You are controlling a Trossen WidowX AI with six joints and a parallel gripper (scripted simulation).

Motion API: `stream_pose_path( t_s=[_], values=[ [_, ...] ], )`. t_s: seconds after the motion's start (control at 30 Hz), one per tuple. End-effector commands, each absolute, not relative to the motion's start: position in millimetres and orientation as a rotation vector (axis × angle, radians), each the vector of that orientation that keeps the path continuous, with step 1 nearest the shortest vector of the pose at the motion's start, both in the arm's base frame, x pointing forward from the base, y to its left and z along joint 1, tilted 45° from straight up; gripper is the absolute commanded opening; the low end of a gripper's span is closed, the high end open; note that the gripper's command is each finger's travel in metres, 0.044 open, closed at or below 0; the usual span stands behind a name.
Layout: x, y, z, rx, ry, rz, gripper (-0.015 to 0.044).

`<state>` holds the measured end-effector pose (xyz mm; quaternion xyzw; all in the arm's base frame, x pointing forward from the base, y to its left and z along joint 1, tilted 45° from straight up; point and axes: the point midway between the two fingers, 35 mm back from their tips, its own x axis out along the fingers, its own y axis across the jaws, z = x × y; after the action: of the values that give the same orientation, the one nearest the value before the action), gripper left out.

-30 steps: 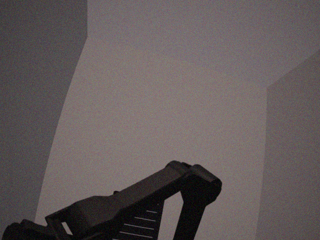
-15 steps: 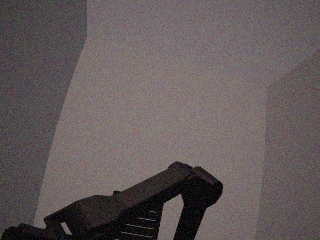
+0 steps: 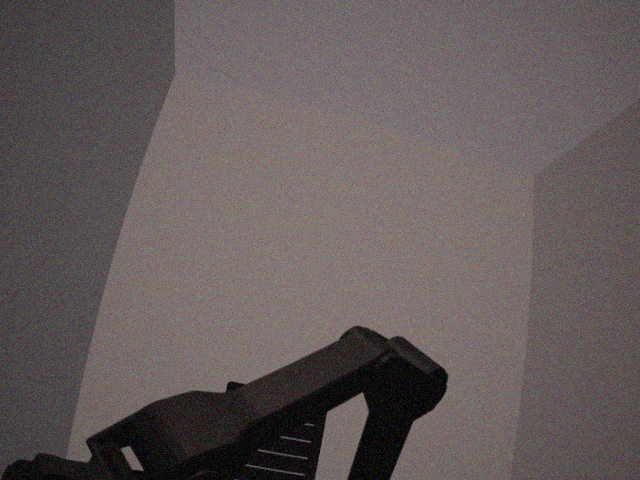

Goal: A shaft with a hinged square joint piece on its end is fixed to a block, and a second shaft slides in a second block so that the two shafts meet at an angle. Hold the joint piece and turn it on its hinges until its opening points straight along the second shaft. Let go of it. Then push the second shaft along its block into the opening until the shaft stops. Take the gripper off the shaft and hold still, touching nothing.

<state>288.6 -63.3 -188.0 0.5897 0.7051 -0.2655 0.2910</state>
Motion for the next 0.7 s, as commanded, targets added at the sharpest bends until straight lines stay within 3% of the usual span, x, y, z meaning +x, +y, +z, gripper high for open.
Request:
stream_pose_path(
  t_s=[0.0, 0.67],
  values=[
    [288, -63, -188, 1.573, 1.88, -0.709, 0.0],
    [286, -43, -170, 1.559, 1.904, -0.717, 0.0]
  ],
)
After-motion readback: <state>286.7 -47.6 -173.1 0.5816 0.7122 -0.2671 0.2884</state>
